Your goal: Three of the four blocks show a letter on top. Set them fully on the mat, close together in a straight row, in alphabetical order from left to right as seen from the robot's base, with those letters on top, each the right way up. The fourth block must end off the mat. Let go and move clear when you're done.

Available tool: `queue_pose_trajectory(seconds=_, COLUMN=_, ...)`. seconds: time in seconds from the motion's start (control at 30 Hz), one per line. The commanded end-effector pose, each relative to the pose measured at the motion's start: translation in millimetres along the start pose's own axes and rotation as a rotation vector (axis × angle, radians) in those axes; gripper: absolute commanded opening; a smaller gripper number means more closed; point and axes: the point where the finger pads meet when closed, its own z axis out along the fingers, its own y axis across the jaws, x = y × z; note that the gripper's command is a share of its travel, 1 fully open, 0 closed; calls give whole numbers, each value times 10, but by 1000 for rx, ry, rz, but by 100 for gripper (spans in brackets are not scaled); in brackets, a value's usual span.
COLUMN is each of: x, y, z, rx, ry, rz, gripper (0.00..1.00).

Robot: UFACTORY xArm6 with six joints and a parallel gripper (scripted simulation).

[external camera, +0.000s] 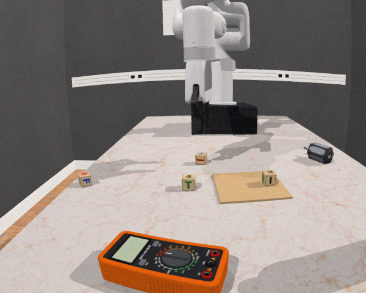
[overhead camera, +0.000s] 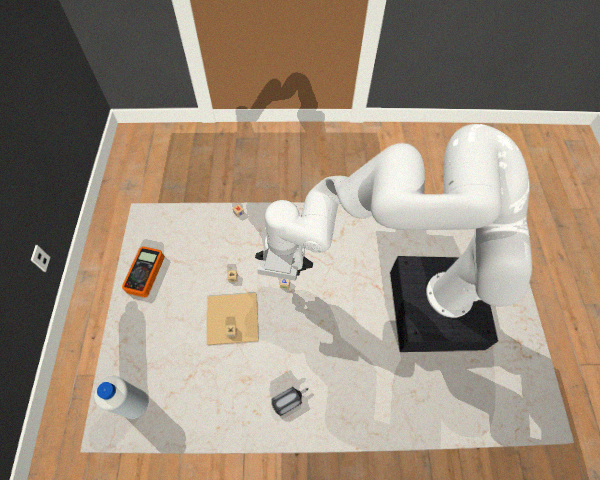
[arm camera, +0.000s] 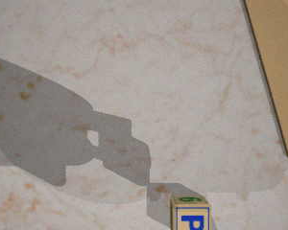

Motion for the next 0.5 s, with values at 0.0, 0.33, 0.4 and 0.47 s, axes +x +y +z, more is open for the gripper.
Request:
queue_pose_trajectory(seconds=0.0, x=0, y=20, z=5, rx=-5, ry=0, rz=0, gripper=64)
queue_pose_trajectory(seconds=0.33, x=-2, y=20, z=122, rx=-5, ry=0, rz=0, gripper=64)
queue_pose_trajectory(seconds=0.4, x=-3, y=20, z=152, rx=-5, ry=0, rz=0, gripper=64)
queue_pose_trajectory(seconds=0.47, x=-3, y=20, z=168, rx=-5, ry=0, rz=0, gripper=64)
